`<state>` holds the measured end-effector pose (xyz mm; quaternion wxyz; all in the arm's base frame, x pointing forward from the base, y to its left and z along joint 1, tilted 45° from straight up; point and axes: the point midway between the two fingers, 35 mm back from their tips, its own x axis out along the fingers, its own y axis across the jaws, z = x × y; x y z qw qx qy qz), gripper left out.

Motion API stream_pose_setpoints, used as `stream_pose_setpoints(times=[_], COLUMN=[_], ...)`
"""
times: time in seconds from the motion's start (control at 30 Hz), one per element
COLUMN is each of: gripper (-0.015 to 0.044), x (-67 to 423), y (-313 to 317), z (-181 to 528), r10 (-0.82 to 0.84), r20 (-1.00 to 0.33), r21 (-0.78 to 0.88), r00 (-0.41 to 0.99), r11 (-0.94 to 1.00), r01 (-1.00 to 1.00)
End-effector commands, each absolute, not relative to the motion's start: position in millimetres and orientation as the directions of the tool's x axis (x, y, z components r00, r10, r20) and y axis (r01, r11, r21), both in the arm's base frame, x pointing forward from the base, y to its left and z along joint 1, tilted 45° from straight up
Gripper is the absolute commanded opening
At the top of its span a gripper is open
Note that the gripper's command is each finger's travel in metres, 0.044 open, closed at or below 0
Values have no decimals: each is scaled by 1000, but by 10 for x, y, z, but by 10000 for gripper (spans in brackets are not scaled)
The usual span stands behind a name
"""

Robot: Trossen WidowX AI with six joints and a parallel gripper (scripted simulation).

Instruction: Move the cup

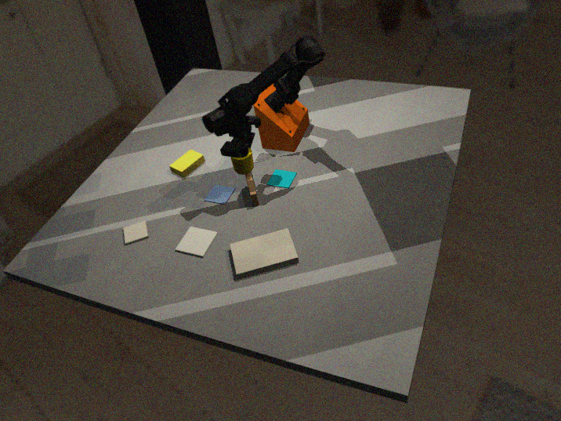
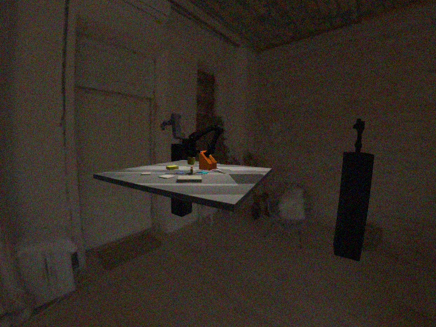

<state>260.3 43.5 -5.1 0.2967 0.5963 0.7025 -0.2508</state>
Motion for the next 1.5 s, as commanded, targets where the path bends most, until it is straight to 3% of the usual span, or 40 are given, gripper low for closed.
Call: stream_pose_setpoints(times=[0.0, 1.47], gripper=[0, 0], x=[2558, 2084], y=[476, 840], z=[1, 449], r10=[692, 693], r20=[-714, -712], r21=[2, 0], r00=[-109, -111], r11=[158, 158], r01=[987, 987])
